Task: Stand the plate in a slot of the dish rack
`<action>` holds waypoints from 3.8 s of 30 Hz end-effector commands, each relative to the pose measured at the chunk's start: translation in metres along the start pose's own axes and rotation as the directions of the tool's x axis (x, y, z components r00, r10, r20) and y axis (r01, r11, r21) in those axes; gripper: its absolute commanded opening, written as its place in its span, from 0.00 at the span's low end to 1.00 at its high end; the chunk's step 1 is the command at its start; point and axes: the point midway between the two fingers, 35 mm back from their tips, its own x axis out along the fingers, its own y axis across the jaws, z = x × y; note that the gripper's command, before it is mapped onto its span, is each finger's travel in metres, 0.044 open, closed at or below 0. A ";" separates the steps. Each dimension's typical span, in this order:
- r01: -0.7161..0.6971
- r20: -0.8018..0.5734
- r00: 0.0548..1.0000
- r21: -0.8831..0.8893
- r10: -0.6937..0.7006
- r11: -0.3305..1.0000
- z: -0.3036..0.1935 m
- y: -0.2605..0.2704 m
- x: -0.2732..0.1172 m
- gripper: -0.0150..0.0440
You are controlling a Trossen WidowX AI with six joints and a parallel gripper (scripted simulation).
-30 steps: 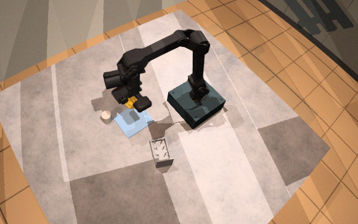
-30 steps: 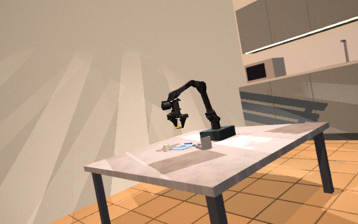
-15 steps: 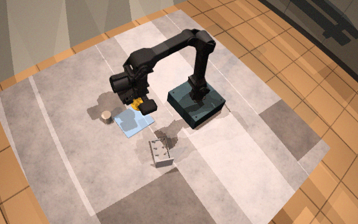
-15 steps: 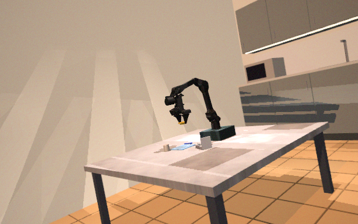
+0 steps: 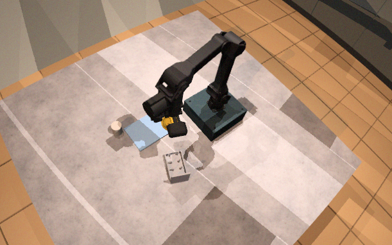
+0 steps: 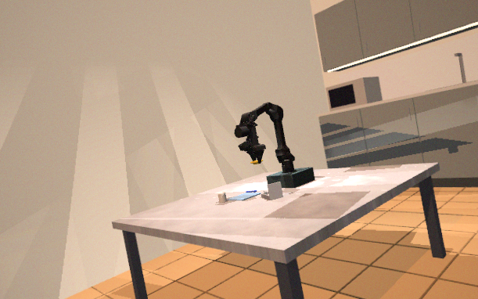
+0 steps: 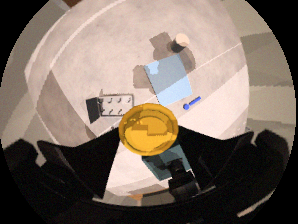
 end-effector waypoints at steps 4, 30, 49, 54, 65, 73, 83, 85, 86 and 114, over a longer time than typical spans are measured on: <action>-0.098 -0.016 0.995 -0.063 0.098 0.993 0.006 0.012 0.019 0.25; -0.533 -0.026 0.790 -0.522 0.613 0.666 0.033 0.049 0.101 0.25; -0.470 0.018 0.488 -0.837 0.872 0.280 0.025 0.049 0.124 0.25; -0.388 0.028 0.396 -0.901 0.918 0.195 0.018 0.046 0.125 0.25; -0.134 0.040 0.184 -0.989 0.982 0.066 -0.003 0.035 0.120 0.25; -0.010 0.040 0.096 -0.999 0.995 0.041 -0.015 0.030 0.115 0.25; -0.010 0.040 0.097 -0.999 0.995 0.041 -0.015 0.031 0.117 0.25; -0.011 0.039 0.098 -0.999 0.994 0.040 -0.014 0.032 0.120 0.25; -0.011 0.039 0.099 -0.999 0.994 0.040 -0.013 0.032 0.121 0.25; -0.004 0.034 0.098 -0.999 0.995 0.035 -0.010 0.045 0.164 0.25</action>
